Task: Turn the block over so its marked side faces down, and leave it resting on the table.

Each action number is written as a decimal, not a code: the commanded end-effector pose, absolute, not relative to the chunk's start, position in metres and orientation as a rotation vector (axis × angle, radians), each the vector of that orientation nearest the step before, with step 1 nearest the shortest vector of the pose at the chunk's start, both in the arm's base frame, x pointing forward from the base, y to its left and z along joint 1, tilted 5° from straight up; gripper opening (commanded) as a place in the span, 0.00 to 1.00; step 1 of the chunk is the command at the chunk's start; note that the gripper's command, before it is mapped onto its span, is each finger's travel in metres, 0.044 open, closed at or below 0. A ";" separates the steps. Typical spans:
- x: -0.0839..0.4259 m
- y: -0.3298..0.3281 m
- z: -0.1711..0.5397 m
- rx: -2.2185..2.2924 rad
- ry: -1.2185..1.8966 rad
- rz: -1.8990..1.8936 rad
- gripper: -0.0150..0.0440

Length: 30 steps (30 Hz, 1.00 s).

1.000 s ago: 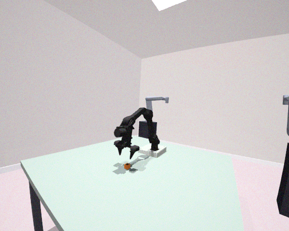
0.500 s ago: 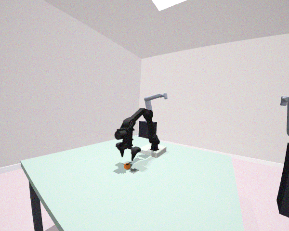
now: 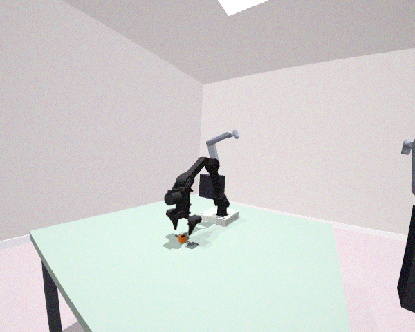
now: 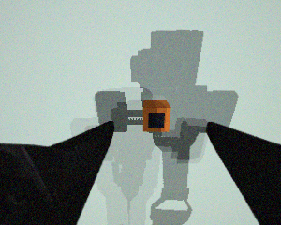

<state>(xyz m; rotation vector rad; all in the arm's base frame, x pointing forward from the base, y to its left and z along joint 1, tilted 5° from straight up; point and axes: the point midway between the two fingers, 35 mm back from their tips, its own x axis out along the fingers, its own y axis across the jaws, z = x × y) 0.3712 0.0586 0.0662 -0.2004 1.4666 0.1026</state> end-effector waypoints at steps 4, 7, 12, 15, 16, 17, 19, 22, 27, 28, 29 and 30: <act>0.370 0.058 0.052 -0.195 1.480 0.104 1.00; 0.370 0.058 0.047 -0.195 1.480 0.104 1.00; 0.371 0.058 0.039 -0.195 1.480 0.104 1.00; 0.371 0.057 0.034 -0.195 1.480 0.104 1.00; 0.371 0.057 0.032 -0.195 1.480 0.104 1.00; 0.371 0.057 0.031 -0.195 1.480 0.104 1.00; 0.371 0.057 0.030 -0.195 1.480 0.104 1.00; 0.371 0.057 0.030 -0.195 1.480 0.104 0.96; 0.371 0.057 0.030 -0.195 1.480 0.104 0.73; 0.371 0.057 0.030 -0.195 1.480 0.104 0.69; 0.371 0.057 0.030 -0.195 1.480 0.104 0.64; 0.371 0.057 0.030 -0.195 1.480 0.104 0.60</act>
